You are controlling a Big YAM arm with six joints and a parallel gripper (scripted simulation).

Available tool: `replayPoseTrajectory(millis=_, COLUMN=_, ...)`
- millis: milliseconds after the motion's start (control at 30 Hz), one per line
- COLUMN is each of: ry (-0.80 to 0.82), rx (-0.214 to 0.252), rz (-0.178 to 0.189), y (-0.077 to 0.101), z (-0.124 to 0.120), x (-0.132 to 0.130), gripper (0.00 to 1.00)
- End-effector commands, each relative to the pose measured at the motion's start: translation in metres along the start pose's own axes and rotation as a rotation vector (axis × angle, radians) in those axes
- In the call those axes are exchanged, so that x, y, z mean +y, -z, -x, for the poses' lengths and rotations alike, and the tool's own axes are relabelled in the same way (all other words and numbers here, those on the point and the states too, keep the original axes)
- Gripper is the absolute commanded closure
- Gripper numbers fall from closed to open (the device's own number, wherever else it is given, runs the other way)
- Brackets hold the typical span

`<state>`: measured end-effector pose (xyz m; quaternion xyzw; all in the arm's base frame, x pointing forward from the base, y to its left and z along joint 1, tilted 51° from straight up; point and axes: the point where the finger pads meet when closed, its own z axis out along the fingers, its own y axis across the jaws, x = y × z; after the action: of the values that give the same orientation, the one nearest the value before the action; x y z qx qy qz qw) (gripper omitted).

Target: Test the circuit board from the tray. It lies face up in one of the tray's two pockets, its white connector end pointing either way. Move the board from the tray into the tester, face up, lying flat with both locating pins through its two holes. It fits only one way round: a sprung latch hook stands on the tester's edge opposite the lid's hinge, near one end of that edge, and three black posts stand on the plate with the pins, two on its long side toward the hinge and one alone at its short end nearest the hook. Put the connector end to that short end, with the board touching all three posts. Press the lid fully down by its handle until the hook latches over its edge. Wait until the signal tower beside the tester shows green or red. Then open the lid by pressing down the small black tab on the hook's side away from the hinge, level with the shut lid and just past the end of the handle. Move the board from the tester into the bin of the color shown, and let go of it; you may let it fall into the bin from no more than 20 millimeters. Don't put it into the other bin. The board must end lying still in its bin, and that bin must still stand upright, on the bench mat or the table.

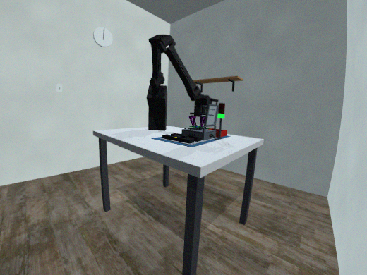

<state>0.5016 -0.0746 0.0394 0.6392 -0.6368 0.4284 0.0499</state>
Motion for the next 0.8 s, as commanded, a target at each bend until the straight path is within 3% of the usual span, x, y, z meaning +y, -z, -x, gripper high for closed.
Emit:
replayPoseTrajectory(millis=0, ry=0.004, rx=-0.014, rz=-0.021, y=0.0111, z=0.0101, x=-0.0059, gripper=0.28)
replayPoseTrajectory(millis=767, ry=-0.002, rx=-0.013, rz=-0.027, y=0.0202, z=0.0065, x=-0.0082, gripper=0.28)
